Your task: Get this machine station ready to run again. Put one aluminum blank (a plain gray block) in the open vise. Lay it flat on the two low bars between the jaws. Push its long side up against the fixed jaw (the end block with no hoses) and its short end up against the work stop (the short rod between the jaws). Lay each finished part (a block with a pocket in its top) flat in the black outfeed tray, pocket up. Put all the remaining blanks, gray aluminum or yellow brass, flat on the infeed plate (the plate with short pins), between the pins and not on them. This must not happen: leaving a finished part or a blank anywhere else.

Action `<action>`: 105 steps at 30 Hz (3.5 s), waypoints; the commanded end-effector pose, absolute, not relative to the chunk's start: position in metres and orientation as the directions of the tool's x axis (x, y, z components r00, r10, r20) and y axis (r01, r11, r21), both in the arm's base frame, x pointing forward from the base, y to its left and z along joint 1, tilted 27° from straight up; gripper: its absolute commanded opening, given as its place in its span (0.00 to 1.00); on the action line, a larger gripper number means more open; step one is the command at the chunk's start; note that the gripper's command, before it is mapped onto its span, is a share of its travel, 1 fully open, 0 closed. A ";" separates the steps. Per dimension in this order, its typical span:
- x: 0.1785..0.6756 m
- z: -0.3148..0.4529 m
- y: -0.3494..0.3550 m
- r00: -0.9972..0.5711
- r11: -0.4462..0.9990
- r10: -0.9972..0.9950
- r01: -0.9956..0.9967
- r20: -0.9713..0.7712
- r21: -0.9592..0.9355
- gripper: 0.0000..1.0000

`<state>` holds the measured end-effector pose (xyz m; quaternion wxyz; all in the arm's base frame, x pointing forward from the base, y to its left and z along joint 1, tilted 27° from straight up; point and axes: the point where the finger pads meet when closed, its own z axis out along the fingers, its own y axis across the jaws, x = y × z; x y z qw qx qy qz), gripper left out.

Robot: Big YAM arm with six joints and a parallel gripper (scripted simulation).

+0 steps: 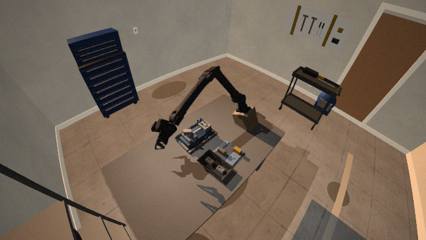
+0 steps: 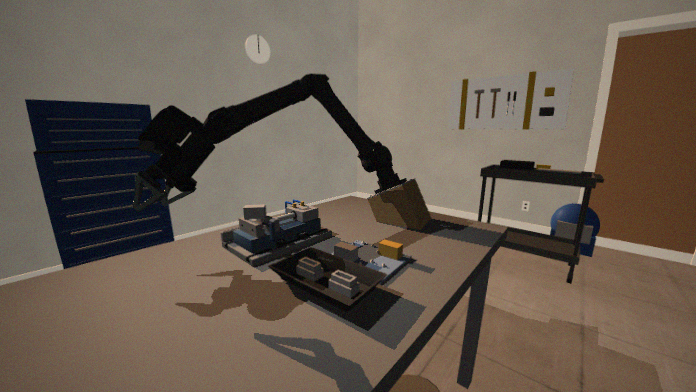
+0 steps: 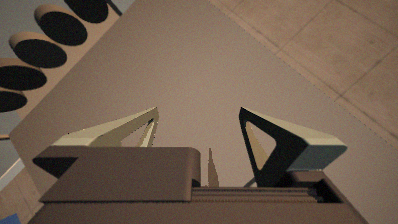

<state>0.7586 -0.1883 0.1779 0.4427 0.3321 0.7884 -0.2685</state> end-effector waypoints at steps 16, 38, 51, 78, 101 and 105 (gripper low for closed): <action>0.515 0.168 -0.167 -0.656 0.601 0.651 0.753 -0.382 -0.269 1.00; 0.517 0.174 -0.166 -0.654 0.600 0.660 0.755 -0.371 -0.263 0.00; 0.520 0.176 -0.166 -0.652 0.602 0.657 0.756 -0.377 -0.259 0.00; 0.521 0.177 -0.166 -0.652 0.602 0.657 0.756 -0.378 -0.258 0.64; 0.521 0.177 -0.166 -0.652 0.602 0.657 0.756 -0.378 -0.258 0.64; 0.521 0.177 -0.166 -0.652 0.602 0.657 0.756 -0.378 -0.258 0.64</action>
